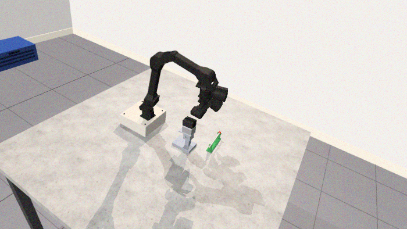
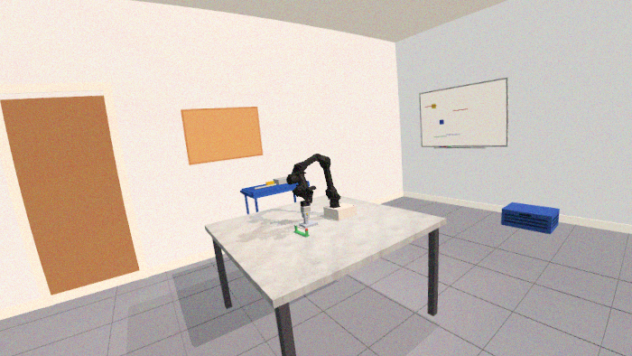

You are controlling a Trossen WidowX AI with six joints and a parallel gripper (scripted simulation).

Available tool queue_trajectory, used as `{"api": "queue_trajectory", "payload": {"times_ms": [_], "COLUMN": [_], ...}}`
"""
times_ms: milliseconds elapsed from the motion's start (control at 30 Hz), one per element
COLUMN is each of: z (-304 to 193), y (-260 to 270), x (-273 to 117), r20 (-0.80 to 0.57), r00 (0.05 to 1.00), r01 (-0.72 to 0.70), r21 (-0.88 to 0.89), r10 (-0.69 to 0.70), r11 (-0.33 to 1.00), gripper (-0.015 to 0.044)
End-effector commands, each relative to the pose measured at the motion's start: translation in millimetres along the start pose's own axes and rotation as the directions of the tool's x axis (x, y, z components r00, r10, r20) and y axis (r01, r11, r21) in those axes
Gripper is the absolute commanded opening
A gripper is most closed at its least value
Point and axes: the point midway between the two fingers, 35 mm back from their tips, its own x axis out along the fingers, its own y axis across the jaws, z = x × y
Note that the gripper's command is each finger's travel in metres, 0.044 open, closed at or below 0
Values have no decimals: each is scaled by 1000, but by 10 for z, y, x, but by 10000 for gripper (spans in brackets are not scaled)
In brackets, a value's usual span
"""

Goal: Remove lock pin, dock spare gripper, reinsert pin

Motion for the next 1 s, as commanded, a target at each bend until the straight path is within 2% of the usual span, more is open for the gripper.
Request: {"api": "queue_trajectory", "payload": {"times_ms": [0, 167, 333, 967], "z": [606, 786, 909, 916], "y": [18, 45, 75, 77], "x": [260, 340, 399, 402], "r20": [24, 53, 80, 81], "r00": [921, 866, 819, 816], "r01": [233, 177, 56, 49], "r21": [-835, -963, -997, -996], "r10": [-390, -498, -568, -572], "r11": [498, 205, -59, -71], "gripper": [180, 180, 180, 180]}}
